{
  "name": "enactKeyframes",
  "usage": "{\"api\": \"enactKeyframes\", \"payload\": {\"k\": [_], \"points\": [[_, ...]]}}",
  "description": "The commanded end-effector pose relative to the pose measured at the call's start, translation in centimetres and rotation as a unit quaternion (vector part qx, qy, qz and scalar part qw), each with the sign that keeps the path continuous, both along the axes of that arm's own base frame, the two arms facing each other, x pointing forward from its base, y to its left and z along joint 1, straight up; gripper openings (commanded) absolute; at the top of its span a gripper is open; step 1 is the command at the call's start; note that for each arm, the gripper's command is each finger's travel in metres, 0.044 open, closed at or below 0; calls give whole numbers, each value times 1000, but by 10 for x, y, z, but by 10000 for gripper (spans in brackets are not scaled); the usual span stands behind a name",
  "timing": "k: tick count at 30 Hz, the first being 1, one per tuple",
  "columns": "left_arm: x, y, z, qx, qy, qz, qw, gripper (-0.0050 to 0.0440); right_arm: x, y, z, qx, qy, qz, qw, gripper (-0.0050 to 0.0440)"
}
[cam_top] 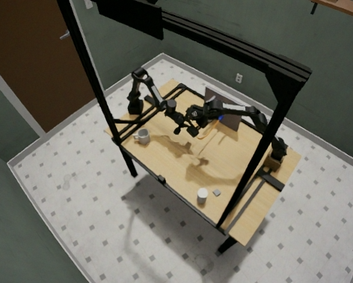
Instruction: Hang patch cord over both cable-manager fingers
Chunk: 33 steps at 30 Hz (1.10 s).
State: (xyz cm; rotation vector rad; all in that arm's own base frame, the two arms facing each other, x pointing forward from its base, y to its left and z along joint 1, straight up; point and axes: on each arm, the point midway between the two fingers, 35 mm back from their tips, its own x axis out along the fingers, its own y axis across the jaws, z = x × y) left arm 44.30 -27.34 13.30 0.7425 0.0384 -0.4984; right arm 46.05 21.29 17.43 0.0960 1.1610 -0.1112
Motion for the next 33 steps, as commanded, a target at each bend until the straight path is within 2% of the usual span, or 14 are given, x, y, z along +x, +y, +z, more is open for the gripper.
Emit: {"api": "enactKeyframes", "payload": {"k": [1, 7, 13, 16, 19, 27, 33], "points": [[2, -1, 12, -7, -11, 0, 1000, 25, -17, 1, 39, 10, -22, -1, 1000, 440], [2, -1, 12, -7, -11, 0, 1000, 25, -28, 1, 50, 10, -22, -1, 1000, 440], [2, -1, 12, -7, -11, 0, 1000, 25, -29, 2, 43, 6, -13, -1, 1000, 440], [2, -1, 12, -7, -11, 0, 1000, 25, -46, 6, 45, 11, -2, 3, 1000, 440], [2, -1, 12, -7, -11, 0, 1000, 25, -78, 12, 45, 13, 18, 9, 1000, 440], [2, -1, 12, -7, -11, 0, 1000, 25, -144, 15, 42, 12, 58, 19, 998, 440], [2, -1, 12, -7, -11, 0, 1000, 25, -153, 15, 41, 11, 63, 20, 998, 440]]}}
